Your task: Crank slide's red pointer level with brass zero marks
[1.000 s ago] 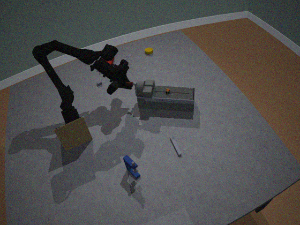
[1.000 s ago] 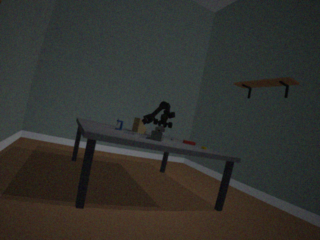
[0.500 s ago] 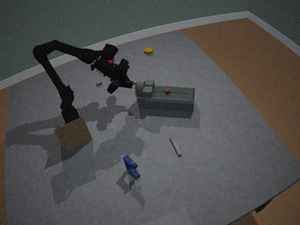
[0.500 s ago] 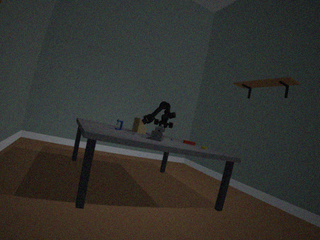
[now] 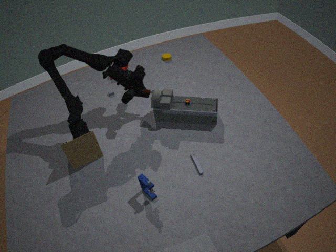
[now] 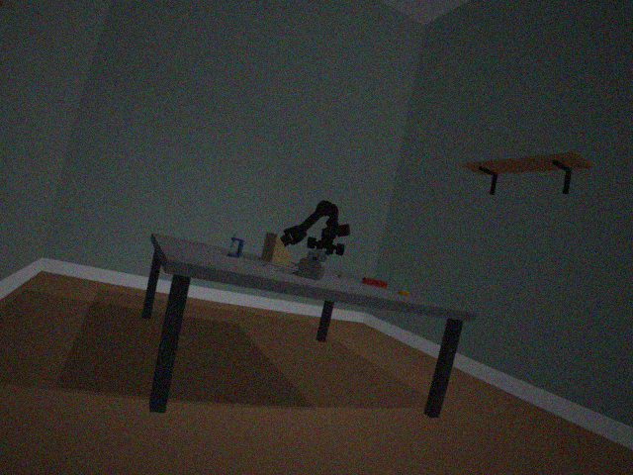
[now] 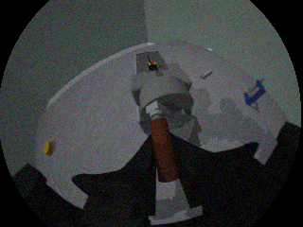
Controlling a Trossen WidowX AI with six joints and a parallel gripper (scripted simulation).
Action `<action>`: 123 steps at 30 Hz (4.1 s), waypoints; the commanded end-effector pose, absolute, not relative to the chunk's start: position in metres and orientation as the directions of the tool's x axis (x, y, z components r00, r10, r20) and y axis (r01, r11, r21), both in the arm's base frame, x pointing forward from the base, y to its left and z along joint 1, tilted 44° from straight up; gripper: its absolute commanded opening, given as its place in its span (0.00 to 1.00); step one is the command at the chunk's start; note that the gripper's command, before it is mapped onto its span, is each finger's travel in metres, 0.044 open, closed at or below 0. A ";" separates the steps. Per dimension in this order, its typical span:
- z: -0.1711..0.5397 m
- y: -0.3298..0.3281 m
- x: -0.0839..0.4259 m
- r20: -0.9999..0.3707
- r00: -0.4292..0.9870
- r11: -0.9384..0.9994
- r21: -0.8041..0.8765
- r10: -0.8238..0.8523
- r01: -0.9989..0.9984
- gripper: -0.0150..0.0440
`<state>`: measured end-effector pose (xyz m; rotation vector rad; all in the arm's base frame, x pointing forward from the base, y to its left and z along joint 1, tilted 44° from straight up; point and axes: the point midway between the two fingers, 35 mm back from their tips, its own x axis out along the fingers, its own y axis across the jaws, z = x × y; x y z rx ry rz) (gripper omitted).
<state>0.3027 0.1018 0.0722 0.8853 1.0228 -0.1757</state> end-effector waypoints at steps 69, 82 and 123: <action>0.104 0.083 0.311 -0.796 0.543 0.655 0.564 0.268 0.502 1.00; 0.153 0.032 0.320 -0.799 0.543 0.654 0.559 0.258 0.511 1.00; 0.028 -0.033 0.395 -0.585 0.530 0.752 0.638 0.614 -0.167 1.00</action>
